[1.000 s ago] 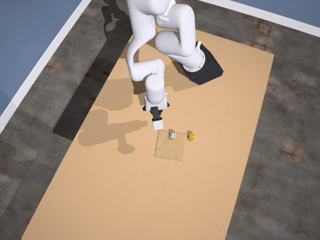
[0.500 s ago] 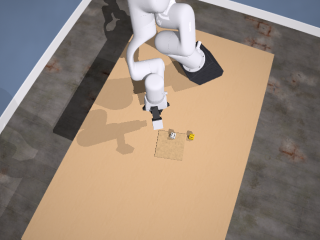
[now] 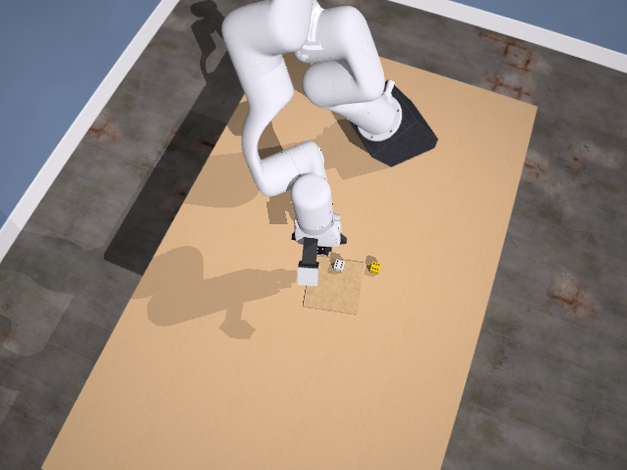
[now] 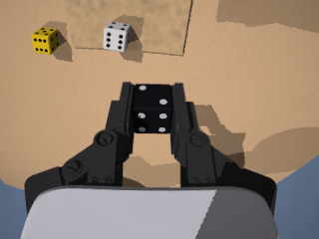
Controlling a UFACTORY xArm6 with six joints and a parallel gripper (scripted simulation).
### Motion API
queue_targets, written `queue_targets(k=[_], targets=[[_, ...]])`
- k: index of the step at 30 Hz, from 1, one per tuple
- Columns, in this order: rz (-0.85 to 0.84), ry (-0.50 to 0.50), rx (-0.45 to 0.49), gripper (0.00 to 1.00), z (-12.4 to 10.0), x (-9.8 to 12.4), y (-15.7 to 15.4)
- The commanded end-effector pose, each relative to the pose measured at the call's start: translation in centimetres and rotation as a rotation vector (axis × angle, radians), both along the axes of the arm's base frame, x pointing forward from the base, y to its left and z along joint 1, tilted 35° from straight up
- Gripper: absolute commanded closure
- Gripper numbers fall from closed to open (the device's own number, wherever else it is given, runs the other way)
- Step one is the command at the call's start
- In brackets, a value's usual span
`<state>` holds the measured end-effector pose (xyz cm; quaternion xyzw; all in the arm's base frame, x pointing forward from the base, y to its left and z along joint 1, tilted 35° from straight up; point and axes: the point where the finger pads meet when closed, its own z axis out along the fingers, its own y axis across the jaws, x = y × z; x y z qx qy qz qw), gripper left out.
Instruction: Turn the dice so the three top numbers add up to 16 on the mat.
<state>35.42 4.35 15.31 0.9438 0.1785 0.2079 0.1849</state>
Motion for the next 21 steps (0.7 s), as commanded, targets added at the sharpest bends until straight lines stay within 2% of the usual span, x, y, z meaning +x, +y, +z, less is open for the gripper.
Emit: queue_targets(k=[1,5,21], targets=[[-0.134,-0.038,-0.009,0.79,-0.7,2.9,3.1],[-0.181,-0.062,0.015,0.79,-1.1,3.9,5.1],[-0.183,-0.064,0.016,0.79,-1.2,4.0,5.2]])
